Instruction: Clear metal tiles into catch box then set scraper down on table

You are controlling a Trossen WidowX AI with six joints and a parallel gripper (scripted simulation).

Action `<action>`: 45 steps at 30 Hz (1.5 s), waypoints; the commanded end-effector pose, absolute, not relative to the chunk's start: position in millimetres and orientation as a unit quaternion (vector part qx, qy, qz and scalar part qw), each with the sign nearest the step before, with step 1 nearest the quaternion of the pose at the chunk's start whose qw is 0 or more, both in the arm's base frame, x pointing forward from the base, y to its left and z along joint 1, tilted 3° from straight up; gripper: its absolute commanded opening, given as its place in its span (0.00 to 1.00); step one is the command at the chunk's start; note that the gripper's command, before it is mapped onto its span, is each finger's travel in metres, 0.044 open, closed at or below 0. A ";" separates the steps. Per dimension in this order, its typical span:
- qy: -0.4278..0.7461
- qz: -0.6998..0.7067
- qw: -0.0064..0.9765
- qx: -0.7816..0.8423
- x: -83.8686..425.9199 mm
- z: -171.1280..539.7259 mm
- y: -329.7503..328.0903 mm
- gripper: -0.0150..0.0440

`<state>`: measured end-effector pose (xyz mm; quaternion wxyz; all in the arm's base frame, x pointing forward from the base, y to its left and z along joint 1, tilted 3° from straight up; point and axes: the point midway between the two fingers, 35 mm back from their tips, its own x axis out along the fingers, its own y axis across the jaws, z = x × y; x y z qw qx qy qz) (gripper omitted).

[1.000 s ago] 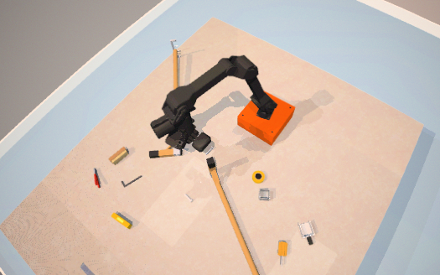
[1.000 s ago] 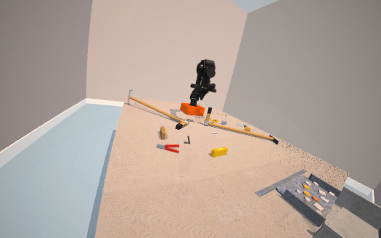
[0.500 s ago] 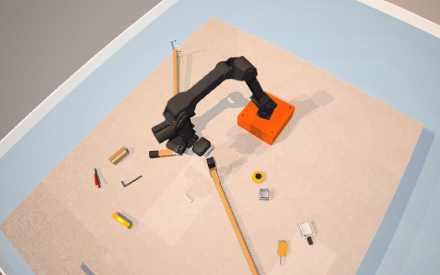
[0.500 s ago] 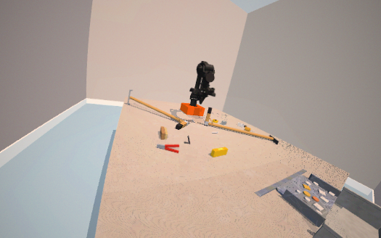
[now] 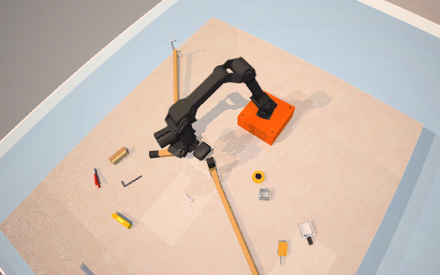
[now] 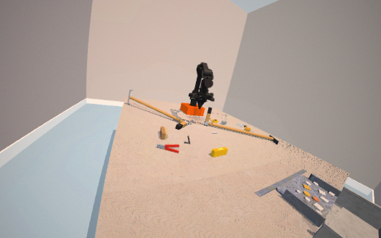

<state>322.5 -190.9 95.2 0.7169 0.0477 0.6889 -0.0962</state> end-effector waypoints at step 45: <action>0.697 -0.094 0.709 0.048 318.9 52.0 -228.6 0.25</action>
